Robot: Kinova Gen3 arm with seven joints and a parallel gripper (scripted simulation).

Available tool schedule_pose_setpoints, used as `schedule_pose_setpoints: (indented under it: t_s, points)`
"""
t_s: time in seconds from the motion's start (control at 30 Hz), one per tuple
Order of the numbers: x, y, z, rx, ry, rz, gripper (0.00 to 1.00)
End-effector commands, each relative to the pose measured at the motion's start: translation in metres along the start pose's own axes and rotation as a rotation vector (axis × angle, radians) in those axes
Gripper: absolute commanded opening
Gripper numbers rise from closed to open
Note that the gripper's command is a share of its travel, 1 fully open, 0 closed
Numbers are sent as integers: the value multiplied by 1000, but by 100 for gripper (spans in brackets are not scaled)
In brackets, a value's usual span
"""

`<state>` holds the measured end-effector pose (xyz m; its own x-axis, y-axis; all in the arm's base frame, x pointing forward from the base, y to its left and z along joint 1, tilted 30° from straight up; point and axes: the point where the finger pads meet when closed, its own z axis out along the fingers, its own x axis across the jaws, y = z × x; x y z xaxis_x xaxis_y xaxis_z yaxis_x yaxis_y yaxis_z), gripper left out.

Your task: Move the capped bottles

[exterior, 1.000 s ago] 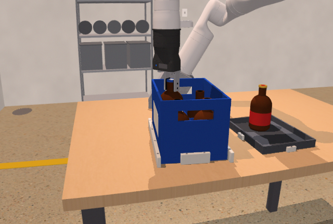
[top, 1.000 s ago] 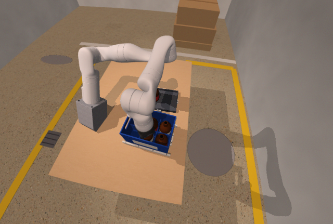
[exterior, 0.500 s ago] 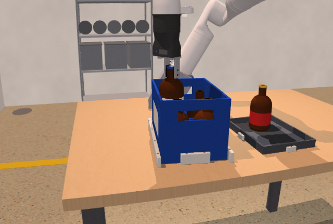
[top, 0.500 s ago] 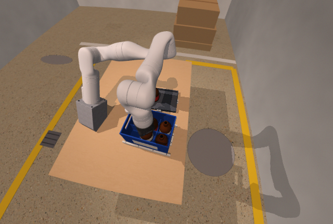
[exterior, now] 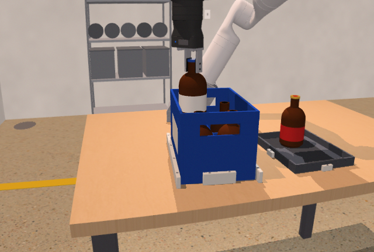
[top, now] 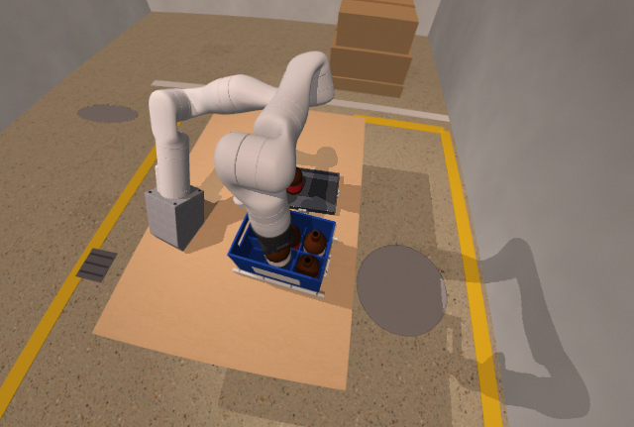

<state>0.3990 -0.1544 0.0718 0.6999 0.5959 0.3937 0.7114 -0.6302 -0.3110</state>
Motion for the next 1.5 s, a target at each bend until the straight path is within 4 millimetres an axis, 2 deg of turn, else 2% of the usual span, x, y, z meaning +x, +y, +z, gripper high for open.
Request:
schedule_pose_setpoints:
  t_s: [0.0, 0.13, 0.23, 0.7, 0.77, 1.27, 1.37, 1.47]
  points:
    - [0, 3, -13, -12, 6, -2, 0]
    - [0, 4, -27, -14, 7, -2, 0]
    - [0, 2, -25, -8, 3, -1, 0]
    - [-1, 3, -60, -14, 7, -2, 0]
    - [-1, 3, -60, -14, 7, -2, 0]
    - [42, -3, -64, -14, 7, -2, 0]
    - [41, -2, -63, -14, 8, 6, 0]
    - [50, -3, -63, -14, 8, 5, 0]
